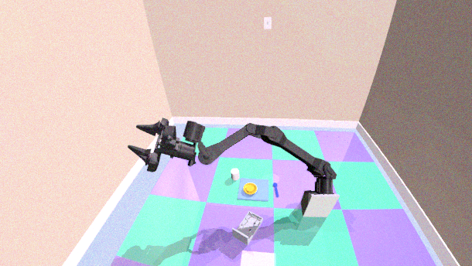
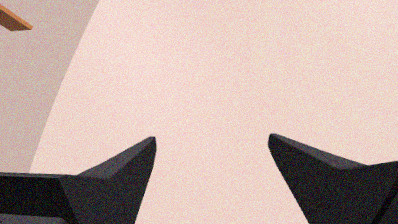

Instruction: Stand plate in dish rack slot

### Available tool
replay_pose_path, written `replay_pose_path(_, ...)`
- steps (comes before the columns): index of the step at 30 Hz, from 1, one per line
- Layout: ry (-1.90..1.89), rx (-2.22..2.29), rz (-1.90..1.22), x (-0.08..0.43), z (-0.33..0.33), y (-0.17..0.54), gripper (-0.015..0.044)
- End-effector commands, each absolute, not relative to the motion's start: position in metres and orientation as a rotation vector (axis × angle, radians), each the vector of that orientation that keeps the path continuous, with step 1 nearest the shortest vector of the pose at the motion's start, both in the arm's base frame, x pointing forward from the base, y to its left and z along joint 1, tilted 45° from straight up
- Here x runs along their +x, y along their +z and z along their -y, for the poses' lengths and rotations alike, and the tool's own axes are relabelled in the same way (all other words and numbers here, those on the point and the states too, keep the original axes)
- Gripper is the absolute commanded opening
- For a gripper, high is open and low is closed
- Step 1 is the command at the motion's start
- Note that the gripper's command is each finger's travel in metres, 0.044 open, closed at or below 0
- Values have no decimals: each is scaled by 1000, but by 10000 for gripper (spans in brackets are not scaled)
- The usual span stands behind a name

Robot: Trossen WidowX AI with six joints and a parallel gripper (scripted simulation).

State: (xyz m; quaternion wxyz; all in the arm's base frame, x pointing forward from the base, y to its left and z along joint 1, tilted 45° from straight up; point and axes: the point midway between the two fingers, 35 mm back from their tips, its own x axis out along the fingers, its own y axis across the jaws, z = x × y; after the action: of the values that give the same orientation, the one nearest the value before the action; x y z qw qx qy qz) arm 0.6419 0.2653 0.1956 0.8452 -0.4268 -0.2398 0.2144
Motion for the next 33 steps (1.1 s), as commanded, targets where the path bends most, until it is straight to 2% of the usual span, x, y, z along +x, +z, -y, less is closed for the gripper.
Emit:
replay_pose_path(1,453,-898,500,642,-265,195,400)
replay_pose_path(18,449,-678,-30,643,-229,148,400)
replay_pose_path(33,309,-512,-506,603,-180,104,400)
